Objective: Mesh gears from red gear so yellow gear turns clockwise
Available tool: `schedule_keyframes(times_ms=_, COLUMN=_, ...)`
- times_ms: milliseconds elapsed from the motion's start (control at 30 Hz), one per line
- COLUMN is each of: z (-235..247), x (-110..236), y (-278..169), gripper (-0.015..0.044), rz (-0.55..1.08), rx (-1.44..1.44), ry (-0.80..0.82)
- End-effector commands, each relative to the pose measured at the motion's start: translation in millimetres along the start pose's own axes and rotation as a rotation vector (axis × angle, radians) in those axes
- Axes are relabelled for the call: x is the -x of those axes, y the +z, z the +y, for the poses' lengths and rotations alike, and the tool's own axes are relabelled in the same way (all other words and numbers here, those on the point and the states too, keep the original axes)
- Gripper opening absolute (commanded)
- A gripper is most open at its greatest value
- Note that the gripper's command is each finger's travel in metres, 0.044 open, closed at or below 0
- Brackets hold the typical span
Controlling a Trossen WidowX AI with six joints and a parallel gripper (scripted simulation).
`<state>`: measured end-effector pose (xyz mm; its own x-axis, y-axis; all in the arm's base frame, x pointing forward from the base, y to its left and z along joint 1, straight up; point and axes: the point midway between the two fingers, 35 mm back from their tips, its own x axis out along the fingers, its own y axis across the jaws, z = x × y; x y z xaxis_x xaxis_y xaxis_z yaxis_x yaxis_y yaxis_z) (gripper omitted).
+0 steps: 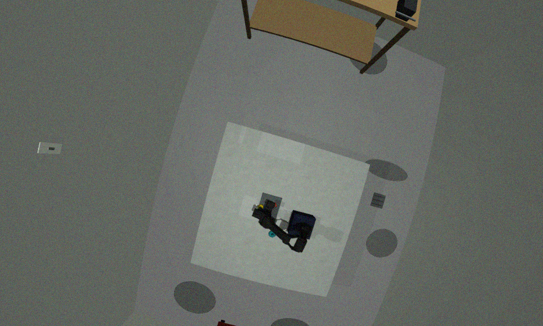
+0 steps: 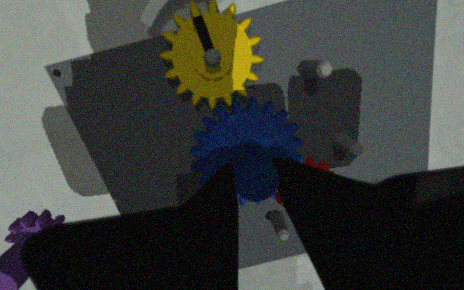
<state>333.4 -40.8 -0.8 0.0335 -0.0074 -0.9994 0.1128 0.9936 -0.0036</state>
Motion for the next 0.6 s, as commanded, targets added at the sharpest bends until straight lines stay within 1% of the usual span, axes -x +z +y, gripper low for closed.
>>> schedule_keyframes(times_ms=0, z=0.6, x=-0.5, y=0.4, gripper=0.0, rz=0.002, rx=0.011, ry=0.0)
schedule_keyframes(times_ms=567, z=-0.5, x=-1.5, y=-0.6, gripper=0.0, rz=0.002, rx=-0.255, ry=0.0)
